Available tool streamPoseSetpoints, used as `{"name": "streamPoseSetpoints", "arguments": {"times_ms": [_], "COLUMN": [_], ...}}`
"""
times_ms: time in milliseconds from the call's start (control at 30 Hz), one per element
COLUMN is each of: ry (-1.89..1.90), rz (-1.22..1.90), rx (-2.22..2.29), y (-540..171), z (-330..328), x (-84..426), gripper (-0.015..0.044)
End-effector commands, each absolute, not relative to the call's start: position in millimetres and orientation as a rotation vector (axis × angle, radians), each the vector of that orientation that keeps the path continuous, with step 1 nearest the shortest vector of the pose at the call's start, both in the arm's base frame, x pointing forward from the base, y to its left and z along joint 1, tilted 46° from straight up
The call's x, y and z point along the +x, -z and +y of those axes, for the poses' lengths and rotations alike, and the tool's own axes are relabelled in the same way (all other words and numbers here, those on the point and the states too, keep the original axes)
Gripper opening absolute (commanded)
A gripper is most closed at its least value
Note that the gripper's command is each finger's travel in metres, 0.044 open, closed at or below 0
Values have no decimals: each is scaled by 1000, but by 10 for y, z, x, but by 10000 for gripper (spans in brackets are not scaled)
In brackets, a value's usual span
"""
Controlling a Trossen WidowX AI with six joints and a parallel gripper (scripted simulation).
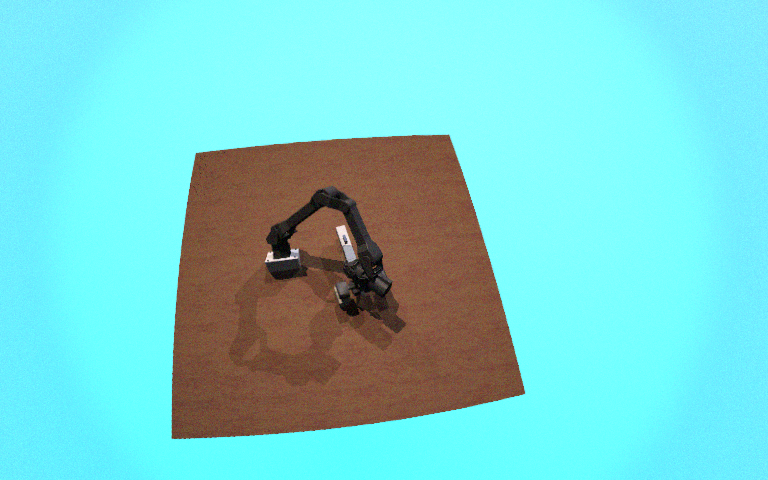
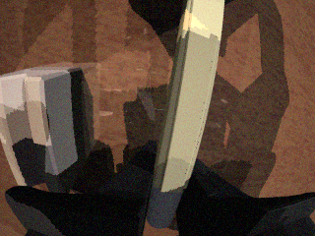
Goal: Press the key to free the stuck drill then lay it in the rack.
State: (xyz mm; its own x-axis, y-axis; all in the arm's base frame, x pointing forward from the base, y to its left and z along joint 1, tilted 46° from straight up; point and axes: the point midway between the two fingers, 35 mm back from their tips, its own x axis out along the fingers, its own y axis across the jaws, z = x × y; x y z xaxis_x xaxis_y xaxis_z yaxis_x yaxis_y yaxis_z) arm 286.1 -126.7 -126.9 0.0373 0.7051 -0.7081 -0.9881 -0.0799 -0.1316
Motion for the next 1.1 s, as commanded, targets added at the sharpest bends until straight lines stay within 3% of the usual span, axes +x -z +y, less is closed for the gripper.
{"name": "streamPoseSetpoints", "arguments": {"times_ms": [0,1067], "ry": [-1500,-1500], "rz": [497,498], "rx": [-745,-747], "y": [1306,1446], "z": [-1323,-1530], "x": [2871,2901], "gripper": [0,0]}}
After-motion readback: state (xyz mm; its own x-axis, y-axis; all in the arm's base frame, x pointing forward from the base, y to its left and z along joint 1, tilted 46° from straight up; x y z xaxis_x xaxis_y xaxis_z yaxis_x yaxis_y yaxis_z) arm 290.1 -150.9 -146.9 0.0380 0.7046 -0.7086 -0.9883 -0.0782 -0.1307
